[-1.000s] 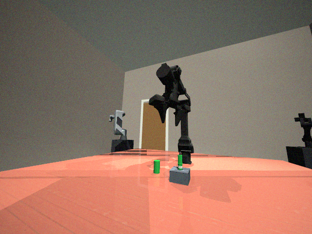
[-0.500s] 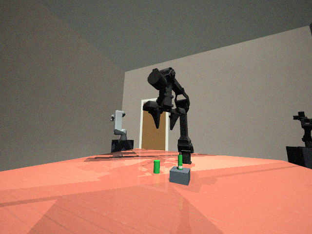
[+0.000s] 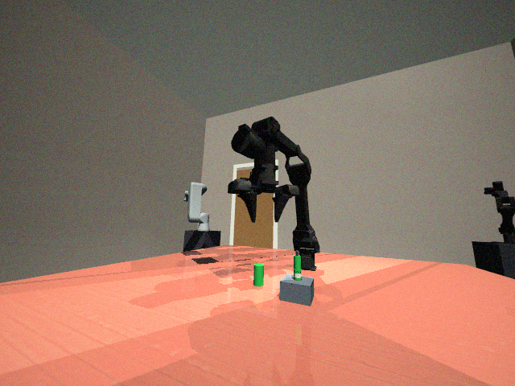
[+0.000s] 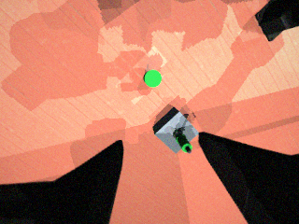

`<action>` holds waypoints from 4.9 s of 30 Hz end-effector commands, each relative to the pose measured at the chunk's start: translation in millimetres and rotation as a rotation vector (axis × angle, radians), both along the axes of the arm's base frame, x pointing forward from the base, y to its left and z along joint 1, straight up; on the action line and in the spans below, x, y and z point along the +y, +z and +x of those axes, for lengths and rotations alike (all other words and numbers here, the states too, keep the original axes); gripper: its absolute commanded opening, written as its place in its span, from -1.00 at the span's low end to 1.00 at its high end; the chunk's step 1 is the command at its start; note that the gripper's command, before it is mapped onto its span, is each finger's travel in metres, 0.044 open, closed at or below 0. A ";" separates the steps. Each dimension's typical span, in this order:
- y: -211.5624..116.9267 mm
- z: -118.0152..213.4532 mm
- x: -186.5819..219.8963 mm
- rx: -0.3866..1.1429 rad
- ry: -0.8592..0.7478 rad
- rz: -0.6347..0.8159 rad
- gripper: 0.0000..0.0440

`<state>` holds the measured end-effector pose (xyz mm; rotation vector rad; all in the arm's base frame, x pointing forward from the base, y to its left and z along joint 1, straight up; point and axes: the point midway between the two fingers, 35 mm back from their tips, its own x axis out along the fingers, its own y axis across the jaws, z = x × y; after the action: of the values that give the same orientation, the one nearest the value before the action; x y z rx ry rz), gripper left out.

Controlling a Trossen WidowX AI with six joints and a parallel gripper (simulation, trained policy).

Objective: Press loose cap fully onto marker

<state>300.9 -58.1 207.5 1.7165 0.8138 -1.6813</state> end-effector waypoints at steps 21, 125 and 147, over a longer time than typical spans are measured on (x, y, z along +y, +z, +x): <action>-38.5 -13.4 -20.4 0.141 -0.025 0.051 0.43; -27.2 1.8 76.7 0.039 0.167 0.010 -0.93; -64.3 0.1 77.7 0.103 0.146 0.019 -1.00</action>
<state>300.2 18.5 151.3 1.5547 0.9651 -1.6732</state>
